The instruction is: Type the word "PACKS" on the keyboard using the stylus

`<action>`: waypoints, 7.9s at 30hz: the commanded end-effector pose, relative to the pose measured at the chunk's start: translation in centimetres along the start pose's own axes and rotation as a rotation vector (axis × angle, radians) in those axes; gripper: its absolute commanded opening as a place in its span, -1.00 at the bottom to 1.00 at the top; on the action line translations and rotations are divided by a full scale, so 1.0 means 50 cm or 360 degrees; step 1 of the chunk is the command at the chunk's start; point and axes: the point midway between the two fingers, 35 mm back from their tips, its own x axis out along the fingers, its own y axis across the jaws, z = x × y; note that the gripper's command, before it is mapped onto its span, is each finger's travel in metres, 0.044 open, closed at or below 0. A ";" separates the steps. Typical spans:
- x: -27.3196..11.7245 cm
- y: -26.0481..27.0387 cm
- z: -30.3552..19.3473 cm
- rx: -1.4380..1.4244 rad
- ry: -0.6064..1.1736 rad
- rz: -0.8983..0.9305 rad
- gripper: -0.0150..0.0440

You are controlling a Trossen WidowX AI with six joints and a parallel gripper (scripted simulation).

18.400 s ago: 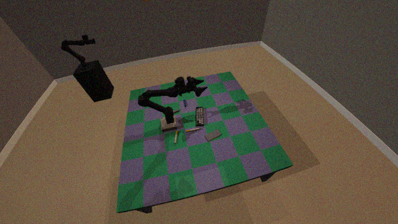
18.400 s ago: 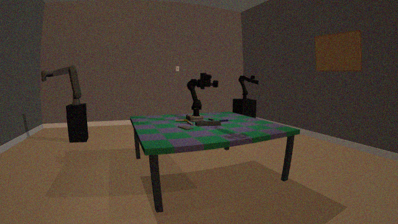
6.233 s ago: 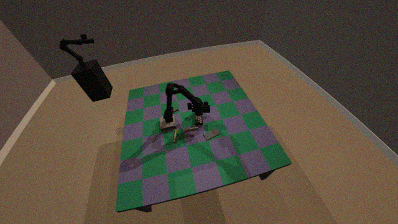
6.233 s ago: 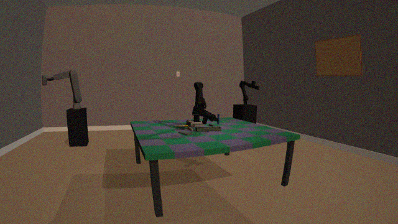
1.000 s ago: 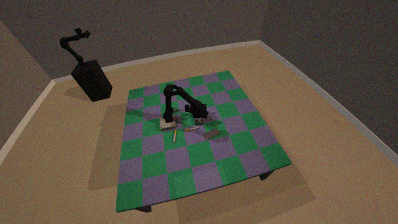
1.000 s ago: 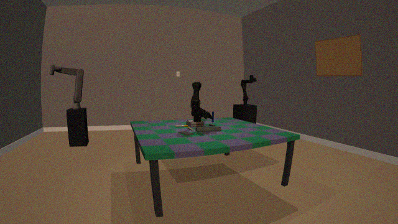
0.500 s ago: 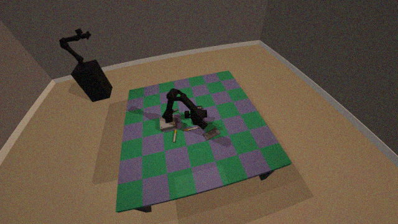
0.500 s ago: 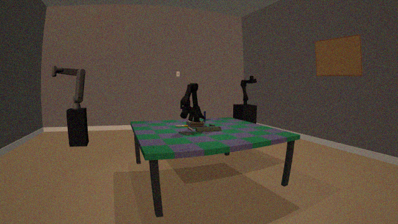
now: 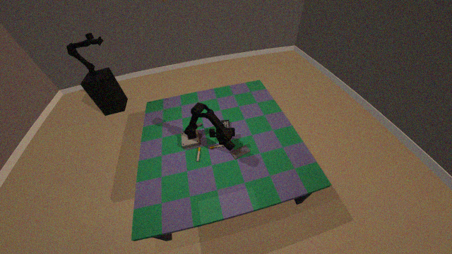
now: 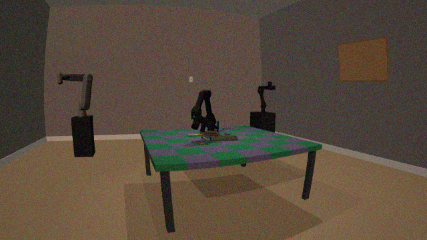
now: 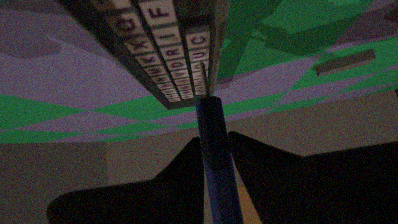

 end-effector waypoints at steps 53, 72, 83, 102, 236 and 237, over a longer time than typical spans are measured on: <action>0.020 -0.001 0.037 -0.0008 -0.0002 -0.0002 -0.22; -0.014 -0.001 -0.022 -0.0002 -0.0001 0.0001 -0.30; 0.002 0.068 -0.044 -0.0012 0.0000 0.0002 -0.49; 0.032 0.083 -0.011 -0.0015 0.0003 0.0002 -0.22; 0.153 0.085 -0.052 -0.0016 0.0012 0.0003 -0.22; 0.150 0.085 -0.058 -0.0016 0.0012 0.0003 -0.22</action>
